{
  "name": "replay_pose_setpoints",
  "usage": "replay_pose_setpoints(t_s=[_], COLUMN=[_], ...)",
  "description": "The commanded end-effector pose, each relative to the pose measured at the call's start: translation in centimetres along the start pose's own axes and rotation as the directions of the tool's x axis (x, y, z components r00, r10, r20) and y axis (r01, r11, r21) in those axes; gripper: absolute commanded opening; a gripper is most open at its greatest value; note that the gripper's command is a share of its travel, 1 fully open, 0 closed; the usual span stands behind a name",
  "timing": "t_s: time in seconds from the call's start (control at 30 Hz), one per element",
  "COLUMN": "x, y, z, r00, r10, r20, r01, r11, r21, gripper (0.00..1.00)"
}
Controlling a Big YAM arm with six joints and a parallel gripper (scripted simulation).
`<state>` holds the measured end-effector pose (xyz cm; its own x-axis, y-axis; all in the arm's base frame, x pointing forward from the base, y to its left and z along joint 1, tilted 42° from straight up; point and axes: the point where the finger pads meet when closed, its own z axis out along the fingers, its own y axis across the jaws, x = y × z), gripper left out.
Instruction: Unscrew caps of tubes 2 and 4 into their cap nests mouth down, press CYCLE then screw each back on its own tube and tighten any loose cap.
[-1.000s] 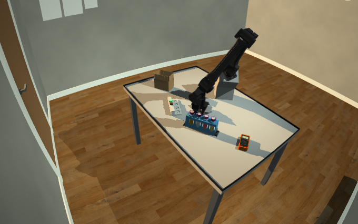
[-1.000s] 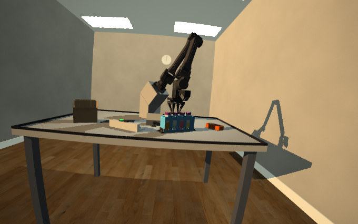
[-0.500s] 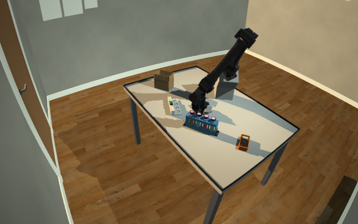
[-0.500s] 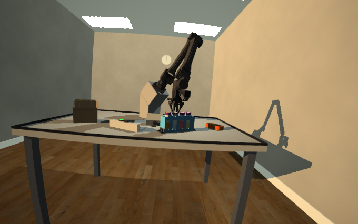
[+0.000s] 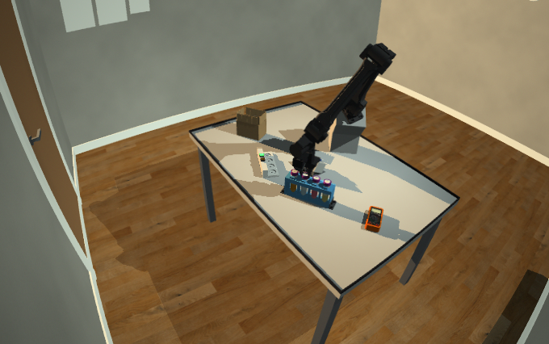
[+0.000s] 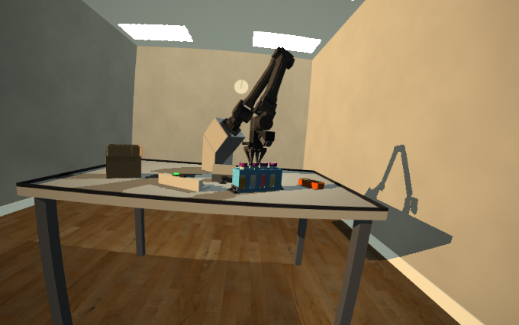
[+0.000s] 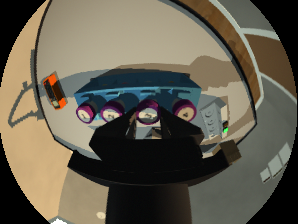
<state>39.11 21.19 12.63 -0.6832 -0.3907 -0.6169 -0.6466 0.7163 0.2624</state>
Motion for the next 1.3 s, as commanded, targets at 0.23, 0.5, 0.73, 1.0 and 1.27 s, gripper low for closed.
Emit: replay_pose_setpoints(t_s=[0.23,0.5,0.73,1.0,1.27], x=[-0.29,-0.31,-0.32,-0.25,-0.23], y=[0.01,0.0,0.01,0.04,0.04], z=[0.34,0.32,0.31,0.31,0.31], r00=[0.97,0.934,0.916,0.916,0.915], r10=[0.242,0.356,0.401,0.402,0.402], r20=[0.008,0.008,0.008,0.005,0.004], r01=[-0.242,-0.356,-0.401,-0.402,-0.402], r11=[0.97,0.935,0.916,0.916,0.915], r21=[-0.002,-0.003,-0.004,-0.003,-0.003], gripper=[0.0,0.0,0.0,0.0,0.0])
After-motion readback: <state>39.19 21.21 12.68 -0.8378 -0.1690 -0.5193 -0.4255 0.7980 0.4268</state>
